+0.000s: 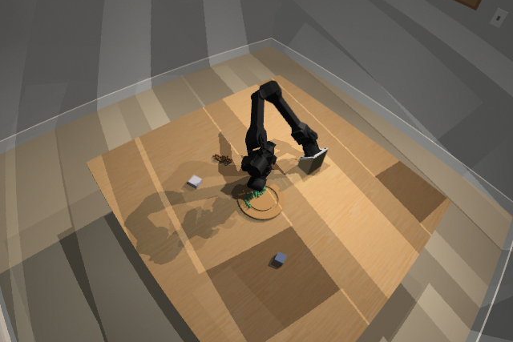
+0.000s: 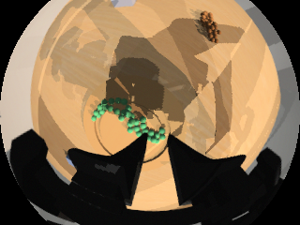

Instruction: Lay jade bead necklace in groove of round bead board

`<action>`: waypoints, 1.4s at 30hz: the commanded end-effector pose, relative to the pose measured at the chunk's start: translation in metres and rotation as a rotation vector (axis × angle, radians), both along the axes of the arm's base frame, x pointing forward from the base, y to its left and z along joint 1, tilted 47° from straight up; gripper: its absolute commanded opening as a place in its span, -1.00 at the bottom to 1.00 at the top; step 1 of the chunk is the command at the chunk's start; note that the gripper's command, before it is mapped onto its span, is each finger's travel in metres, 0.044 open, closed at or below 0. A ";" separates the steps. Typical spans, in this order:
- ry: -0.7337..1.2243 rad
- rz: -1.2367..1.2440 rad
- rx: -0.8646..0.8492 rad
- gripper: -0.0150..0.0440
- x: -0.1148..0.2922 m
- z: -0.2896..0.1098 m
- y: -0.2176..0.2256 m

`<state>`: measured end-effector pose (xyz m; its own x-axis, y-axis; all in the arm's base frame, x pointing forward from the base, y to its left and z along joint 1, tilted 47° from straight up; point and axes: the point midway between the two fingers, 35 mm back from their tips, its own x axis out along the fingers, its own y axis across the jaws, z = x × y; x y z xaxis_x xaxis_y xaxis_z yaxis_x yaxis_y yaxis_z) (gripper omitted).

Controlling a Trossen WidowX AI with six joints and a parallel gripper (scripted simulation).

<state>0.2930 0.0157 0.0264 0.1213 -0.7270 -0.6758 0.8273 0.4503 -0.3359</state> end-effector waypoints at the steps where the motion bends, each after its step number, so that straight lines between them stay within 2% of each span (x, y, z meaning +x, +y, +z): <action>1: -0.131 -0.133 0.030 -0.08 -0.013 0.000 0.002; 42: -0.131 -0.133 0.028 -0.08 -0.008 -0.027 -0.027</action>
